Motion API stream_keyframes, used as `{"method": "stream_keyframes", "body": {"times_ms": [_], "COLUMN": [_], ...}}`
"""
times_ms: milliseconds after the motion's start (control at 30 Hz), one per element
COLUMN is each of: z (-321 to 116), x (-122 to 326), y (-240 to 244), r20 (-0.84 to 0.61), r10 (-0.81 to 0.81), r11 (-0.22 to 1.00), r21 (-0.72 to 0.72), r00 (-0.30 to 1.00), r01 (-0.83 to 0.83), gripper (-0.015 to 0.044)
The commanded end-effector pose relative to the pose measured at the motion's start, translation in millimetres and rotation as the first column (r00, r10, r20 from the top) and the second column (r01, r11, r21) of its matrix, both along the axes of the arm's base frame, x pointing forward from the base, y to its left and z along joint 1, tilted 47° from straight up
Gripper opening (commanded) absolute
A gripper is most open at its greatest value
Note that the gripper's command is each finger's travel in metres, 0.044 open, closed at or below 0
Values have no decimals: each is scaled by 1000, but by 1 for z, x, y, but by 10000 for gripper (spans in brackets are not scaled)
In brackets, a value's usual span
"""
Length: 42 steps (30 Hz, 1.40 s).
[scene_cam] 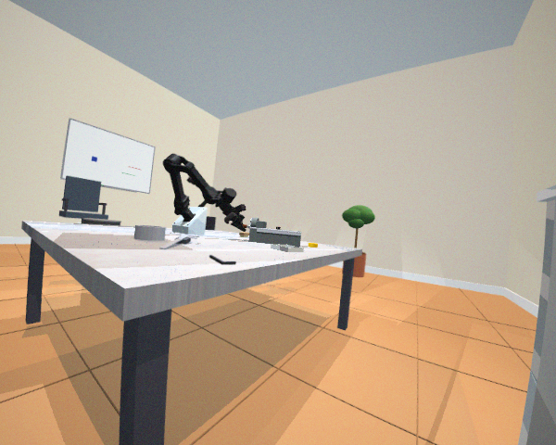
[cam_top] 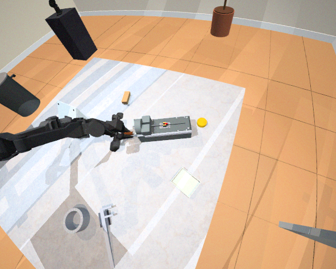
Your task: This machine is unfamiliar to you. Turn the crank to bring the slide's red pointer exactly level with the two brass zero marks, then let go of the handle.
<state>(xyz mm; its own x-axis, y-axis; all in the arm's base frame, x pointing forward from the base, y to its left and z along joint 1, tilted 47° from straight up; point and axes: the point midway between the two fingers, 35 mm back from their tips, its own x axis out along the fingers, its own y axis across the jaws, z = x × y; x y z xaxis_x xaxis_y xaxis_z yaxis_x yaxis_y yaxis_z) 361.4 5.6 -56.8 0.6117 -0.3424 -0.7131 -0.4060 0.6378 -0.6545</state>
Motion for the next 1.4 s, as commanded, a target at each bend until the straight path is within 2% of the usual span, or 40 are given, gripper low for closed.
{"method": "stream_keyframes", "body": {"times_ms": [0, 1067, 1367], "z": [1, 0, 0], "x": [0, 0, 0], "y": [1, 0, 0], "r20": [4, 1, 1], "r10": [-2, 0, 0], "r11": [1000, 1000, 1000], "r21": [1, 0, 0], "r00": [1000, 1000, 1000], "r01": [2, 0, 0], "gripper": [0, 0, 236]}}
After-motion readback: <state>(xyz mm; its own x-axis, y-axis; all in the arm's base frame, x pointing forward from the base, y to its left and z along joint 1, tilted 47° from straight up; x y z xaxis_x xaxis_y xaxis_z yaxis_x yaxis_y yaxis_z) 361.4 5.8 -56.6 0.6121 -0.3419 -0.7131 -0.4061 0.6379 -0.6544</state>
